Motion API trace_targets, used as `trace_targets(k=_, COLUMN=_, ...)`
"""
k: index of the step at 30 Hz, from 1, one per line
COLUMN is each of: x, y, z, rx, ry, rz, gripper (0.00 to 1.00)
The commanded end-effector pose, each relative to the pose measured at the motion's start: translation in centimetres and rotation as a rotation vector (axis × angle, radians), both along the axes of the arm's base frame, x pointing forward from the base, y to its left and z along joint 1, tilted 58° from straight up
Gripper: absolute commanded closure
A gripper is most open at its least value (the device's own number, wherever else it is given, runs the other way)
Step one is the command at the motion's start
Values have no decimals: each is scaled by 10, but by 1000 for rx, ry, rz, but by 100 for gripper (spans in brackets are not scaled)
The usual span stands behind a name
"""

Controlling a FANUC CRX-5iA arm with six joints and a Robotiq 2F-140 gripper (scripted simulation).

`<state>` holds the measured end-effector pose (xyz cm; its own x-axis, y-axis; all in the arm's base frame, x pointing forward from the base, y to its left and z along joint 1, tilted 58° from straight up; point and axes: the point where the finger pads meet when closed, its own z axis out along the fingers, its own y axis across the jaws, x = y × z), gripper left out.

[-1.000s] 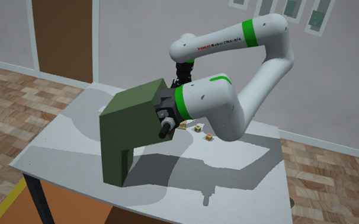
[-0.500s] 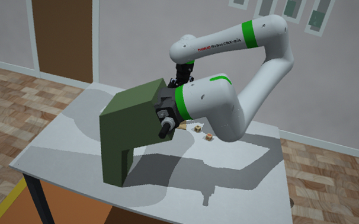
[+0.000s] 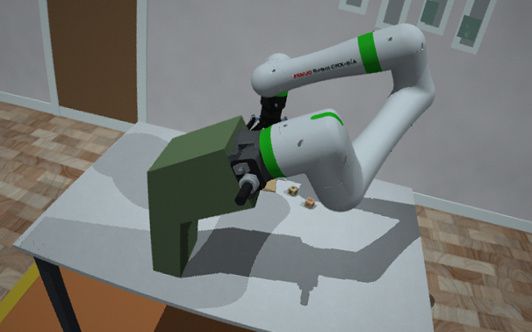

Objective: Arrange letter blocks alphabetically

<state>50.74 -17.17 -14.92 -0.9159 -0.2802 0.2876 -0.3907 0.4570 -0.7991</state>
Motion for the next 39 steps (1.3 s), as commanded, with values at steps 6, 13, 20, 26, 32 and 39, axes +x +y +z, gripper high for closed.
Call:
trace_targets(k=6, x=1, y=-4, z=-3, rx=22, ry=-225, rz=-129, gripper=0)
trace_targets(k=13, x=1, y=-7, z=-5, rx=40, ry=-375, rz=-222, gripper=0)
trace_targets(k=20, x=1, y=-10, z=-6, rx=56, ry=-514, rz=-309, gripper=0)
trace_targets(k=26, x=2, y=-12, z=-8, rx=69, ry=-620, rz=-376, gripper=0)
trace_targets(k=32, x=2, y=-12, z=-8, rx=69, ry=-624, rz=-378, gripper=60)
trace_targets(k=39, x=2, y=-12, z=-8, rx=69, ry=-624, rz=-378, gripper=60)
